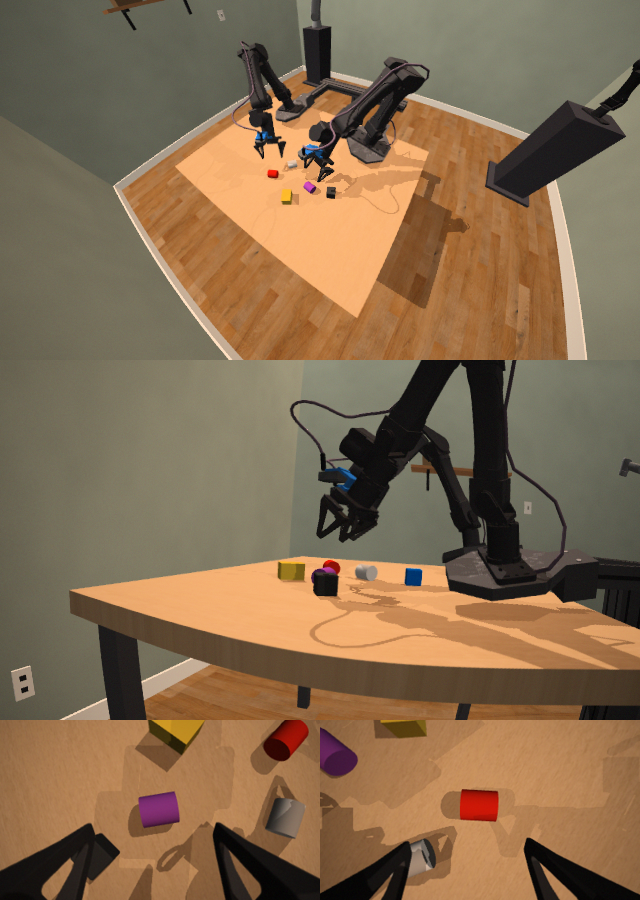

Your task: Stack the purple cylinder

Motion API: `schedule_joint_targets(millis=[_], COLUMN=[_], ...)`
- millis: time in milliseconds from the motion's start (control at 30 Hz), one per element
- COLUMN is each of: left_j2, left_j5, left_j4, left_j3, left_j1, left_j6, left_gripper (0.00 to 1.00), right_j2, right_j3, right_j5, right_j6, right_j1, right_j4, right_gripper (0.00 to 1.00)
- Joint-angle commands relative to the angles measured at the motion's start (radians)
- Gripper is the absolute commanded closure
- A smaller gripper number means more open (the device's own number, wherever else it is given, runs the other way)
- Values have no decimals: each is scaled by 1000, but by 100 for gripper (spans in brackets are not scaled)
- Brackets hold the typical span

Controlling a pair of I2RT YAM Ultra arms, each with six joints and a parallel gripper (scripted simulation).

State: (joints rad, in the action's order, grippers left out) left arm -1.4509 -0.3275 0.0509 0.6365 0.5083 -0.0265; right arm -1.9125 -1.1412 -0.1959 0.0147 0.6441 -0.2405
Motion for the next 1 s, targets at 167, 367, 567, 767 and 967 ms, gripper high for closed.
schedule_joint_targets(millis=[167,367,567,767,967], left_j2=[84,117,116,102,84], left_j5=[17,7,-1,-3,2], left_j4=[26,40,57,63,69], left_j3=[-118,-174,-202,-210,-211], left_j1=[164,309,474,579,645], left_j6=[-17,1,34,53,63], left_gripper=[0,0,0,0,0], right_j2=[229,412,651,867,1102], right_j3=[162,285,373,369,327], right_j5=[58,70,24,-46,-158], right_j6=[45,49,14,-60,-196], right_j1=[49,101,213,365,525], right_j4=[-52,-154,-337,-501,-675], right_gripper=[0,0,0,0,0])
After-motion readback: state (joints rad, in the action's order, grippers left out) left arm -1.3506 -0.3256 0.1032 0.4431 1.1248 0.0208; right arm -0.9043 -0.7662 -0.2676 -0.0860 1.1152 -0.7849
